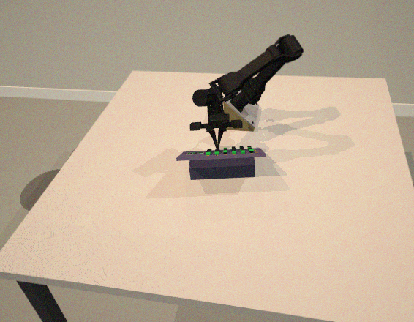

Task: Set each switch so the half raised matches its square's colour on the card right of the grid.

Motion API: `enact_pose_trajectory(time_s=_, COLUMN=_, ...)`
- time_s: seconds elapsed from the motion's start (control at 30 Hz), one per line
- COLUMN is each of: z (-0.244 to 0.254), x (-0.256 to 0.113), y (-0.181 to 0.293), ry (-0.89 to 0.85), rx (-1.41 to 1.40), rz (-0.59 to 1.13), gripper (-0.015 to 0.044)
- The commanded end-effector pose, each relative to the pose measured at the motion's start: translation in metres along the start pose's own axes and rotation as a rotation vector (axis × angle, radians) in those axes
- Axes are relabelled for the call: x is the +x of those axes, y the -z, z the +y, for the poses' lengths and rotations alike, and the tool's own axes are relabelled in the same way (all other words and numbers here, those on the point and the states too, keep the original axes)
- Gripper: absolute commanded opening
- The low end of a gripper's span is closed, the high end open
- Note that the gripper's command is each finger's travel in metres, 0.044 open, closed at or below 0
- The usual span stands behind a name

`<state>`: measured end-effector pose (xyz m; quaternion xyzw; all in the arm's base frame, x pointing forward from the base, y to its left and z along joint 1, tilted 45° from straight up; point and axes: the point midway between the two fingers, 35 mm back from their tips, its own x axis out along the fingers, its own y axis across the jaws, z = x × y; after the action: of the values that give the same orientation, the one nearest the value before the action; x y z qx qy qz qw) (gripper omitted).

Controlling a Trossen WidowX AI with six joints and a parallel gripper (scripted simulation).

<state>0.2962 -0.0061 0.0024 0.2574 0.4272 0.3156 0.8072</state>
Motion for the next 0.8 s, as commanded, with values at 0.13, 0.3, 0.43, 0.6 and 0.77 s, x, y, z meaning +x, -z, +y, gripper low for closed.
enact_pose_trajectory(time_s=0.13, z=-0.0008, x=0.0012, y=0.0000, ry=0.004, rx=0.002, rz=0.001, gripper=0.0000)
enact_pose_trajectory(time_s=0.3, z=-0.0008, x=0.0019, y=0.0000, ry=0.004, rx=0.002, rz=0.001, gripper=0.0000)
enact_pose_trajectory(time_s=0.43, z=-0.0008, x=0.0024, y=-0.0001, ry=0.004, rx=0.002, rz=0.001, gripper=0.0000)
enact_pose_trajectory(time_s=0.6, z=-0.0008, x=0.0031, y=-0.0001, ry=0.004, rx=0.002, rz=0.001, gripper=0.0000)
enact_pose_trajectory(time_s=0.77, z=-0.0004, x=0.0012, y=0.0000, ry=0.001, rx=0.000, rz=0.000, gripper=0.0000)
